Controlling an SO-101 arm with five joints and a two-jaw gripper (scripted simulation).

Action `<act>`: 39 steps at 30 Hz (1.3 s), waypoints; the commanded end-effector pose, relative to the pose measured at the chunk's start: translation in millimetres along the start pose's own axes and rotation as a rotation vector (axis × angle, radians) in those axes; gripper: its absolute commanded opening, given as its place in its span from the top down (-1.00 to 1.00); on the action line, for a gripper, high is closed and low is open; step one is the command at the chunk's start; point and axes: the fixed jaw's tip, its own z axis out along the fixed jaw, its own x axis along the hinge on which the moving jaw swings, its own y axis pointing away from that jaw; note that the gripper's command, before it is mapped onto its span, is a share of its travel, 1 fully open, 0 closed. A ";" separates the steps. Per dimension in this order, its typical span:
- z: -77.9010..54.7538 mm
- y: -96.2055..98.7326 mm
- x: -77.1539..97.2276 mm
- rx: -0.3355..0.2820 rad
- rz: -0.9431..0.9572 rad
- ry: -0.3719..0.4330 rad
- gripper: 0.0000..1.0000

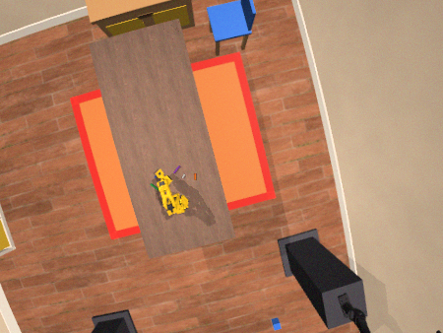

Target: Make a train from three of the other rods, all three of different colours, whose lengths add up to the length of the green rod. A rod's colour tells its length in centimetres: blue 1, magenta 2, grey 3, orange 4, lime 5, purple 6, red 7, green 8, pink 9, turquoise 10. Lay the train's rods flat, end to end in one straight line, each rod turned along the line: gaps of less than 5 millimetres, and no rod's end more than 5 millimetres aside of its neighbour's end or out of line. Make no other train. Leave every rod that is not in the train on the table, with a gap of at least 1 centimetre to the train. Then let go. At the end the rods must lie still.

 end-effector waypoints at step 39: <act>11.4 -1.8 -7.6 0.015 0.000 -0.045 1.00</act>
